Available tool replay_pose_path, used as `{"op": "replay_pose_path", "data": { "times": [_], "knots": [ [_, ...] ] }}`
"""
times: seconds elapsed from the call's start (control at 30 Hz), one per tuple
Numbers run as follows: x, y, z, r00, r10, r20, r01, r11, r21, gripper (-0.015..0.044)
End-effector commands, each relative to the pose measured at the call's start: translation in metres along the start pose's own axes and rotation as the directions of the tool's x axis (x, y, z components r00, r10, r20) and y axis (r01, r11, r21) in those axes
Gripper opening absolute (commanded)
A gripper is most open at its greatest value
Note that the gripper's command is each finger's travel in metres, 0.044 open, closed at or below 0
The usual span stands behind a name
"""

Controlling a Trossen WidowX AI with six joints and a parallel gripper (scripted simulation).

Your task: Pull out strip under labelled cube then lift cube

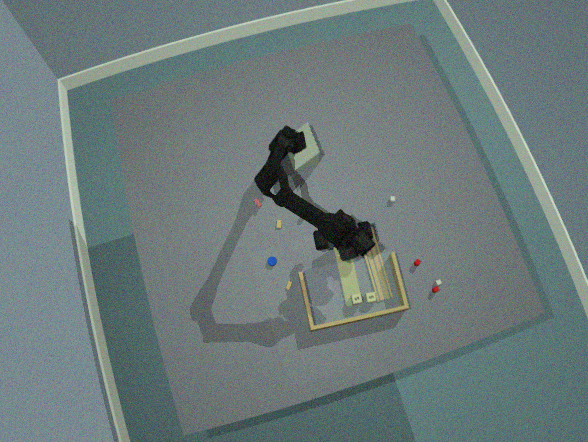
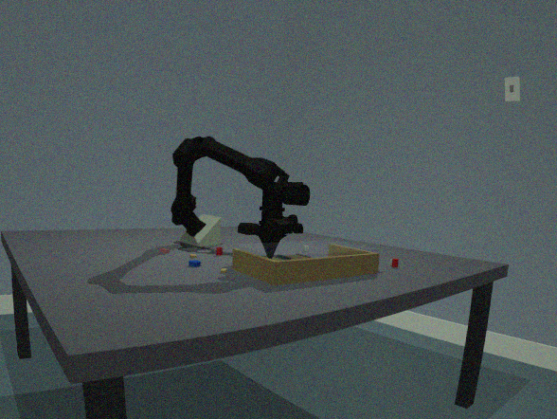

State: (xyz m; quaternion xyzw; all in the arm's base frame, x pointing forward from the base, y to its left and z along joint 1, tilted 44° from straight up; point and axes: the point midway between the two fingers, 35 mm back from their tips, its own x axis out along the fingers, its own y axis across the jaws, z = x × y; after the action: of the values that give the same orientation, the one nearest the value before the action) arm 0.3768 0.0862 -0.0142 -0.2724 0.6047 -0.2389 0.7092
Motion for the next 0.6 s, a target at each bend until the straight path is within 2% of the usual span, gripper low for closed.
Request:
{"op": "replay_pose_path", "data": {
  "times": [0.0, 0.57],
  "knots": [
    [0.0022, -0.0007, 0.0004, 1.000, -0.003, 0.000, 0.003, 1.000, -0.002, 0.0000],
    [0.0039, -0.0007, 0.0005, 1.000, -0.003, 0.000, 0.003, 1.000, -0.002, 0.0000]
  ]
}}
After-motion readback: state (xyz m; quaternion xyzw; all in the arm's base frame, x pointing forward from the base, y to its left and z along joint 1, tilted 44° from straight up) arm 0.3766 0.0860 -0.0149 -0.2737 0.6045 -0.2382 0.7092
